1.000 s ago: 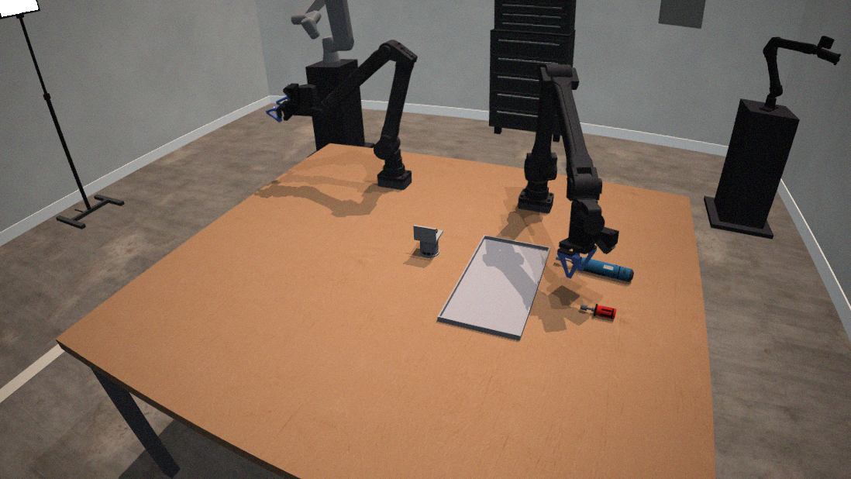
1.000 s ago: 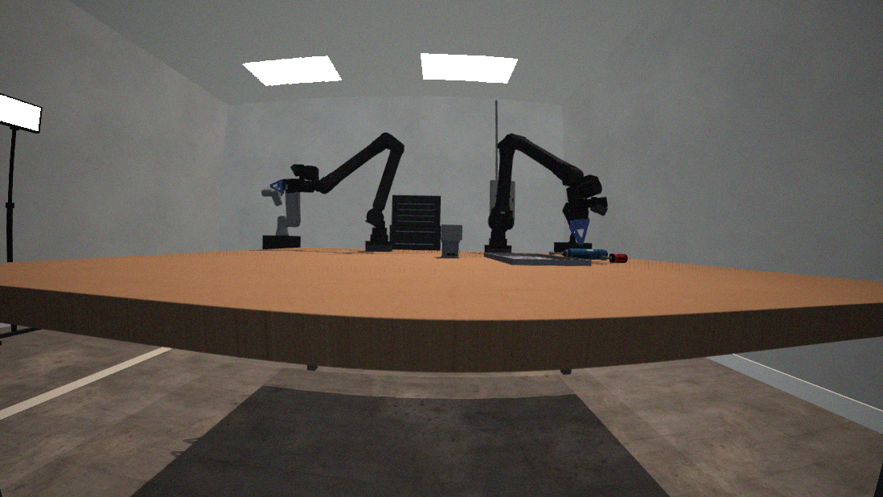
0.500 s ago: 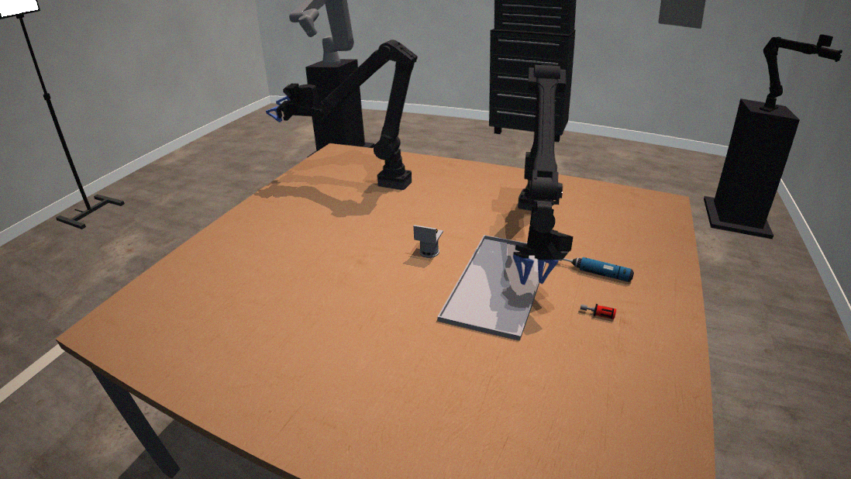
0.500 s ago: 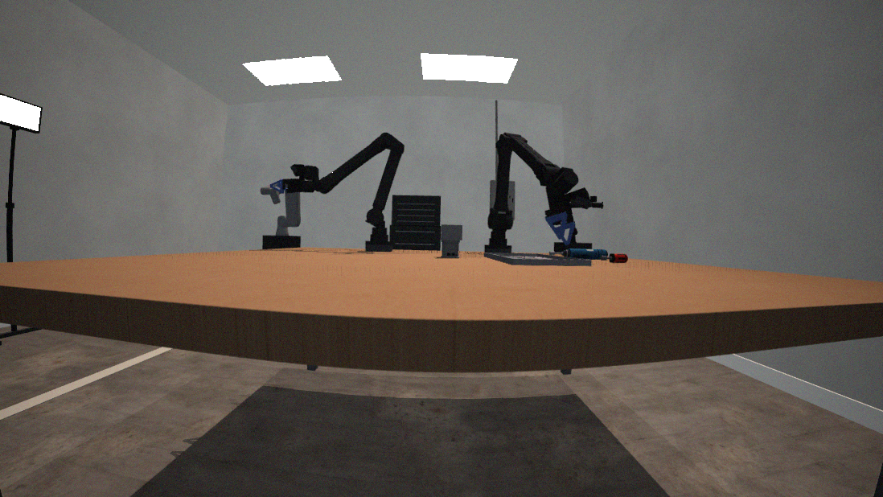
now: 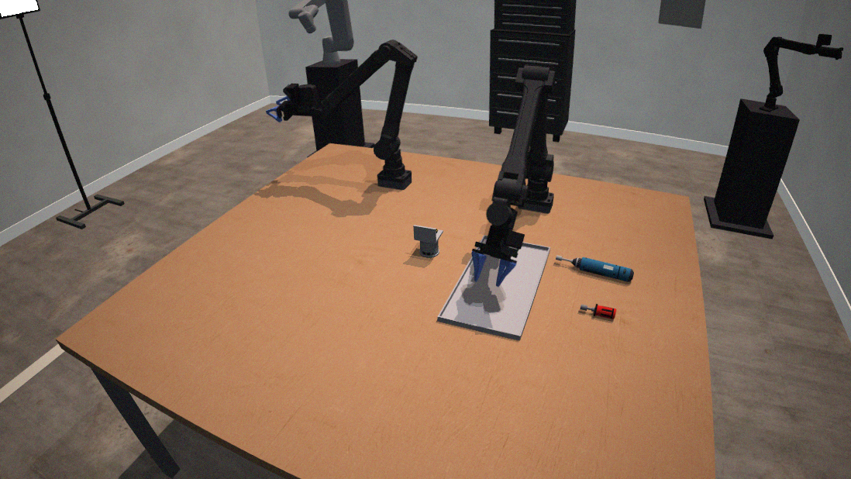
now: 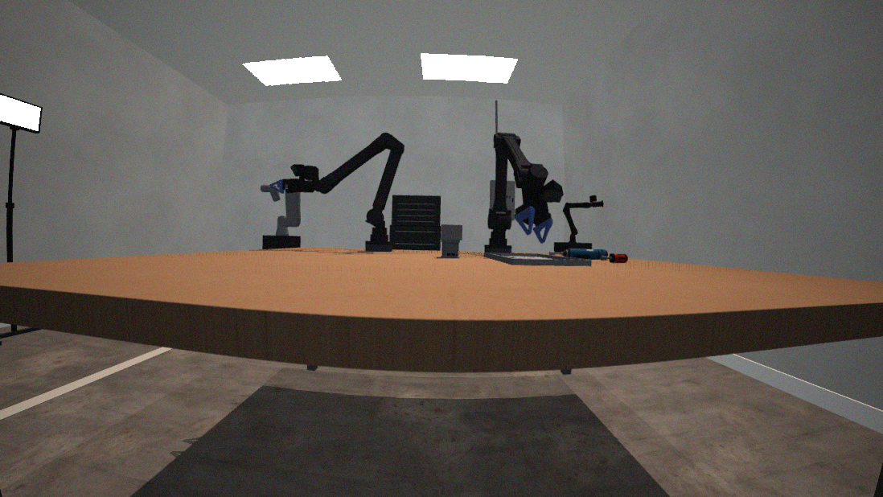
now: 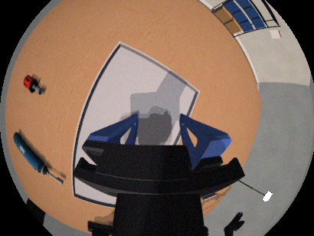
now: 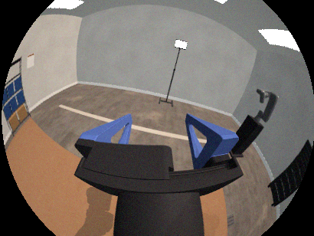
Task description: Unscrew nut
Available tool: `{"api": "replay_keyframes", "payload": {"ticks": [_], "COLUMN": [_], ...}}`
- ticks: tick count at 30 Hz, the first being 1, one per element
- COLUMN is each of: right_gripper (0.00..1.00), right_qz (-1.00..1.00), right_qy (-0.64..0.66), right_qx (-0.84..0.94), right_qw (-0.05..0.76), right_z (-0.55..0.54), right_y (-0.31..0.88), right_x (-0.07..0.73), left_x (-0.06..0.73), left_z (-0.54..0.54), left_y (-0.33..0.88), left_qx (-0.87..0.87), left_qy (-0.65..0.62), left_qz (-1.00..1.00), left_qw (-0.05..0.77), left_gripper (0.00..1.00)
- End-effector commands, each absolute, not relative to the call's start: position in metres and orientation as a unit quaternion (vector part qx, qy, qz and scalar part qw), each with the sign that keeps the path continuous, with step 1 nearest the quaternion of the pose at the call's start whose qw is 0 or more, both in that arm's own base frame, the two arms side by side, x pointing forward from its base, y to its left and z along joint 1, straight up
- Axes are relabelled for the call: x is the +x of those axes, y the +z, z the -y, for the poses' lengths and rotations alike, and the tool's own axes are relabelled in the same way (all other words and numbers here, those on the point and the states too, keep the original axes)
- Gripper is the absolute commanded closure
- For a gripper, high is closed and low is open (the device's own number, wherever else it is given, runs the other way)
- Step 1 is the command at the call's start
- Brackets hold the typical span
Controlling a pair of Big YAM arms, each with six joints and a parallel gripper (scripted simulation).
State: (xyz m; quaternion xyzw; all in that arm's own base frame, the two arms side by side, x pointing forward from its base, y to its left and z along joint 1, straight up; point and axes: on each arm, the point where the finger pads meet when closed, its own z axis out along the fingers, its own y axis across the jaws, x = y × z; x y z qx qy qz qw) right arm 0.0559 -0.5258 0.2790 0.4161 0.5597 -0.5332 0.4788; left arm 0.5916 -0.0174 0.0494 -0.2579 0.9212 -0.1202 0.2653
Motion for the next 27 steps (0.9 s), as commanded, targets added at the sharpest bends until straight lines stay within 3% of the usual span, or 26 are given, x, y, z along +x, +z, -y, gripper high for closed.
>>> {"api": "replay_keyframes", "payload": {"ticks": [1,5,7,17,22,27], "right_gripper": [0.14,0.14,0.14,0.14,0.14,0.14], "right_qz": [-0.563,-0.563,-0.563,-0.563,-0.563,-0.563], "right_qy": [-0.537,-0.537,-0.537,-0.537,-0.537,-0.537], "right_qx": [0.412,0.412,0.412,0.412,0.412,0.412], "right_qw": [0.475,0.475,0.475,0.475,0.475,0.475], "right_z": [0.530,0.530,0.530,0.530,0.530,0.530], "right_y": [0.276,0.276,0.276,0.276,0.276,0.276], "right_x": [0.056,0.056,0.056,0.056,0.056,0.056], "left_x": [0.626,0.627,0.603,0.632,0.637,0.592], "left_z": [0.048,0.034,0.074,0.212,0.197,0.271], "left_y": [0.060,0.060,0.038,0.075,0.075,0.058], "left_qx": [-0.209,-0.220,-0.184,-0.043,-0.054,0.021], "left_qy": [-0.131,-0.127,-0.136,-0.198,-0.192,-0.221], "left_qz": [-0.922,-0.919,-0.930,-0.906,-0.905,-0.900], "left_qw": [0.300,0.301,0.287,0.372,0.375,0.376], "left_gripper": [0.35,0.35,0.35,0.35,0.35,0.35]}}
